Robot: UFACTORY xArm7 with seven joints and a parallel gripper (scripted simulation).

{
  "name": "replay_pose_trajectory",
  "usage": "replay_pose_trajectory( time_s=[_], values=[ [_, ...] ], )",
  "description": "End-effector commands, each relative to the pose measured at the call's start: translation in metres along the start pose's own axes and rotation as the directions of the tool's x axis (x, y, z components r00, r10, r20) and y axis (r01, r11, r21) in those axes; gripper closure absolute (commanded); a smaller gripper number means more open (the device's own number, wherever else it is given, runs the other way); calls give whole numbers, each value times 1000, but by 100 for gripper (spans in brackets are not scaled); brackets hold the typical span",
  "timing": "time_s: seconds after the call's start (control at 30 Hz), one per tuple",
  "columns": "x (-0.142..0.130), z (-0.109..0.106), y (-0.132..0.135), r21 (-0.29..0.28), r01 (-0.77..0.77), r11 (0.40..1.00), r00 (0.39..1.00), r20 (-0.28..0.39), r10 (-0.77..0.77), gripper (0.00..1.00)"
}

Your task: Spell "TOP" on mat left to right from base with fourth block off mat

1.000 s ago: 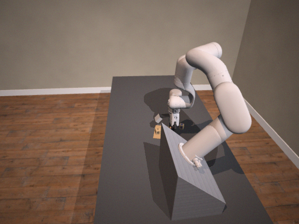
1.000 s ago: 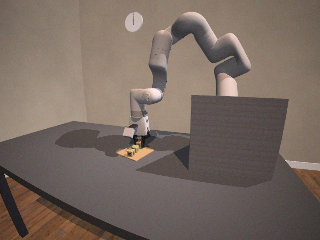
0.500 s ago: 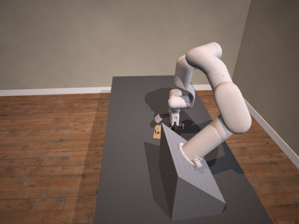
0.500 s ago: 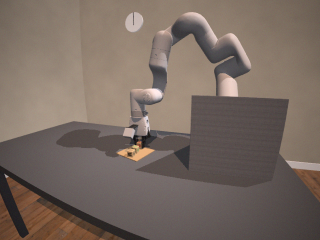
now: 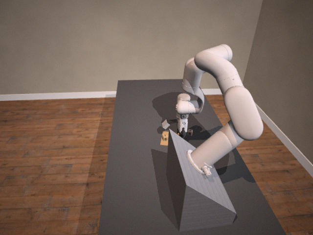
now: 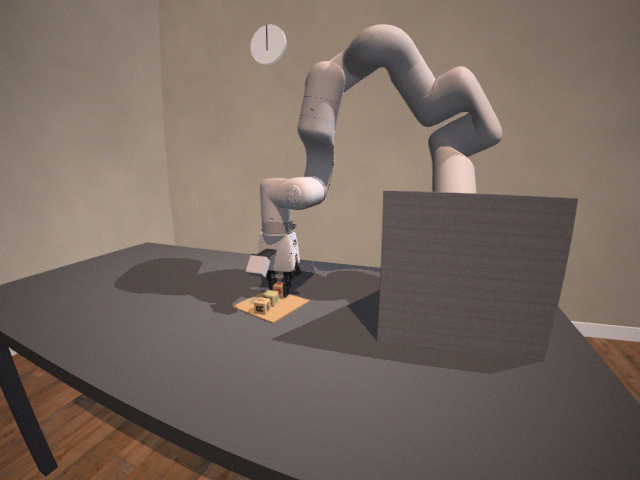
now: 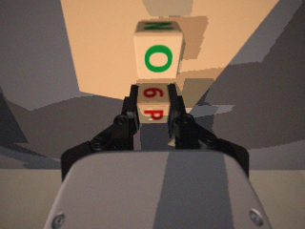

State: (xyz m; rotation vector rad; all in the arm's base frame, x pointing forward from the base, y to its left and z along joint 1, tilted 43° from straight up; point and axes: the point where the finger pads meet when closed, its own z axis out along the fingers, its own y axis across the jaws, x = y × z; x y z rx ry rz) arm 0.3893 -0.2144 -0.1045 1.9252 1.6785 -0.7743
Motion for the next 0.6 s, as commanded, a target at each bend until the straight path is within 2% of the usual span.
replay_pose_trajectory(
  time_s=[0.0,0.57],
  values=[
    [1,-1,2,-3,0,1000,1000,-1,0,73],
    [1,-1,5,-3,0,1000,1000,-1,0,73]
  ],
)
